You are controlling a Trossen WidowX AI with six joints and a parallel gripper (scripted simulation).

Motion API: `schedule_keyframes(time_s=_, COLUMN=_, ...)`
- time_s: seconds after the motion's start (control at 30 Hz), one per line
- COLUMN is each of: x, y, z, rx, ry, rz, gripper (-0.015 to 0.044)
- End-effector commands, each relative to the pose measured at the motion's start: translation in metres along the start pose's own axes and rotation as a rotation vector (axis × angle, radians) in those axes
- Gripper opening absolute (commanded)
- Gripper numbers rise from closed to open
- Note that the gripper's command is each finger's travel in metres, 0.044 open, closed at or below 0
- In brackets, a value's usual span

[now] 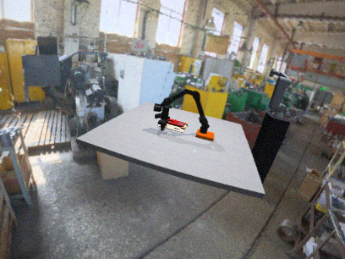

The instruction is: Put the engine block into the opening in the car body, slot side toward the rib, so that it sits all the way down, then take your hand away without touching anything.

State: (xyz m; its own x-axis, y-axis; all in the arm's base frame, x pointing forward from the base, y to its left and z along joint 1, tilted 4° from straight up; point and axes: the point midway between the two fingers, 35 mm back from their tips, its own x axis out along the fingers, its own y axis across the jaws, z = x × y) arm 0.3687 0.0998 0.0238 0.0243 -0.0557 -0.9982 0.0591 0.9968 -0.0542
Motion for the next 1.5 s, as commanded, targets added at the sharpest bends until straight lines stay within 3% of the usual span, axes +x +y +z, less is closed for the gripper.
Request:
schedule_keyframes(time_s=0.0, x=0.001, y=0.000, z=0.000, rx=-0.006, ry=0.000, rz=0.001, gripper=0.0230)
schedule_keyframes(time_s=0.07, x=0.001, y=0.000, z=0.000, rx=-0.006, ry=0.000, rz=0.001, gripper=0.0177)
schedule_keyframes(time_s=0.33, x=0.001, y=0.000, z=0.000, rx=-0.006, ry=0.000, rz=0.001, gripper=0.0124)
schedule_keyframes(time_s=0.5, x=-0.007, y=0.000, z=0.001, rx=-0.006, ry=0.000, rz=0.001, gripper=0.0000)
schedule_keyframes(time_s=1.47, x=-0.098, y=-0.002, z=-0.001, rx=-0.006, ry=0.000, rz=0.001, gripper=0.0000)
